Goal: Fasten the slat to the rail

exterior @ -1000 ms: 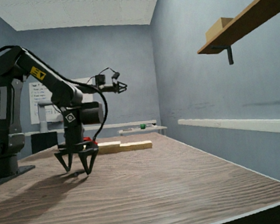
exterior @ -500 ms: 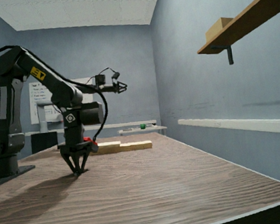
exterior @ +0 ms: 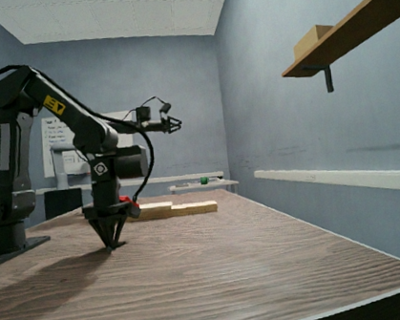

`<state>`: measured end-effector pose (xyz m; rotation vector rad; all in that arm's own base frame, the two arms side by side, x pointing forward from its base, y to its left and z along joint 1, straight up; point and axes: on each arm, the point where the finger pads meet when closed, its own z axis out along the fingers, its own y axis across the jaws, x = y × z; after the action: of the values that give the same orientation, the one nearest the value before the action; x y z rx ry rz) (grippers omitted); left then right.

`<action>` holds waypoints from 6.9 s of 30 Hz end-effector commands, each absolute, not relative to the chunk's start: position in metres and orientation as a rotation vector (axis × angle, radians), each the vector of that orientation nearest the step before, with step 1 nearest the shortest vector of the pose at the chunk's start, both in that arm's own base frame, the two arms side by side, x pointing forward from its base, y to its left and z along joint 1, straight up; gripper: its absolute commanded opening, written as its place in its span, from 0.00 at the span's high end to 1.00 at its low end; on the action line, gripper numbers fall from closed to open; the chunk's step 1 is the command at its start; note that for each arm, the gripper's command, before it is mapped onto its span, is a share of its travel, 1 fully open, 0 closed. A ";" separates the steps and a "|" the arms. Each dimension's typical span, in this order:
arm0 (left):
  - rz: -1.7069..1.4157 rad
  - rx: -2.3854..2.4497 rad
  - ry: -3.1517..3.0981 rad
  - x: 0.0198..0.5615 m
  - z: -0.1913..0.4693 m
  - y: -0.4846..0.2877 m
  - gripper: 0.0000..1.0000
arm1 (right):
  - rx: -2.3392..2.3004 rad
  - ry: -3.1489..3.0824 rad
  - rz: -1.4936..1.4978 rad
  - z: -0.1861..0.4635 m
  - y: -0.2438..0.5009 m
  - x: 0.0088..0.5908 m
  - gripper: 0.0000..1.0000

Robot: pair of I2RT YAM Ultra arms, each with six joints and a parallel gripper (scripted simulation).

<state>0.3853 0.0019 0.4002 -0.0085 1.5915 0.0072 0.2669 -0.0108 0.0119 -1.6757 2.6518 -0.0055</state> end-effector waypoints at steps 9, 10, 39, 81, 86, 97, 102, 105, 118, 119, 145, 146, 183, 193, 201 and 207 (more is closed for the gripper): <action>0.000 0.000 1.558 0.381 0.412 0.001 0.00 | -1.671 2.644 -0.015 0.015 -0.011 0.269 0.88; 0.000 0.000 1.558 0.381 0.412 0.001 0.00 | -1.671 2.644 -0.015 0.015 -0.011 0.269 0.88; 0.000 0.000 1.558 0.381 0.412 0.001 0.00 | -1.670 2.645 -0.014 0.042 -0.012 0.271 0.88; 0.000 0.000 1.558 0.381 0.412 0.001 0.00 | -1.670 2.645 -0.015 0.087 -0.016 0.267 0.88; 0.000 0.000 1.558 0.381 0.412 0.001 0.00 | -1.670 2.645 -0.015 0.087 -0.016 0.267 0.88; 0.000 0.000 1.558 0.381 0.412 0.001 0.00 | -1.670 2.645 -0.015 0.087 -0.016 0.267 0.88; 0.000 0.000 1.558 0.381 0.412 0.001 0.00 | -1.714 2.626 -0.007 0.085 -0.011 0.268 0.88; 0.000 0.000 1.558 0.381 0.412 0.001 0.00 | -1.829 2.547 -0.007 0.086 0.002 0.272 0.88; 0.000 0.000 1.558 0.381 0.412 0.001 0.00 | -2.249 2.184 -0.007 0.090 0.055 0.282 0.88; 0.000 0.000 1.558 0.381 0.412 0.001 0.00 | -2.283 2.148 -0.007 0.090 0.060 0.283 0.88; 0.000 0.000 1.558 0.381 0.412 0.001 0.00 | -2.891 1.211 -0.007 0.094 0.177 0.266 0.88; 0.000 0.000 1.558 0.381 0.412 0.001 0.00 | -2.908 1.169 -0.007 0.094 0.182 0.265 0.88; 0.000 0.000 1.558 0.381 0.412 0.001 0.00 | -3.112 0.402 -0.004 0.094 0.261 0.221 0.88; 0.000 0.000 1.558 0.381 0.412 0.001 0.00 | -3.105 0.413 -0.009 0.093 0.261 0.221 0.88; 0.000 0.000 1.558 0.381 0.412 0.001 0.00 | -3.109 0.410 -0.005 0.094 0.266 0.216 0.88; 0.000 0.000 1.558 0.381 0.412 0.001 0.00 | -3.117 0.415 0.003 0.092 0.268 0.207 0.88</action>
<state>0.3853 0.0019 0.4002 -0.0085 1.5915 0.0072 0.2129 0.2626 0.0842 -3.1235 0.4073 -0.0001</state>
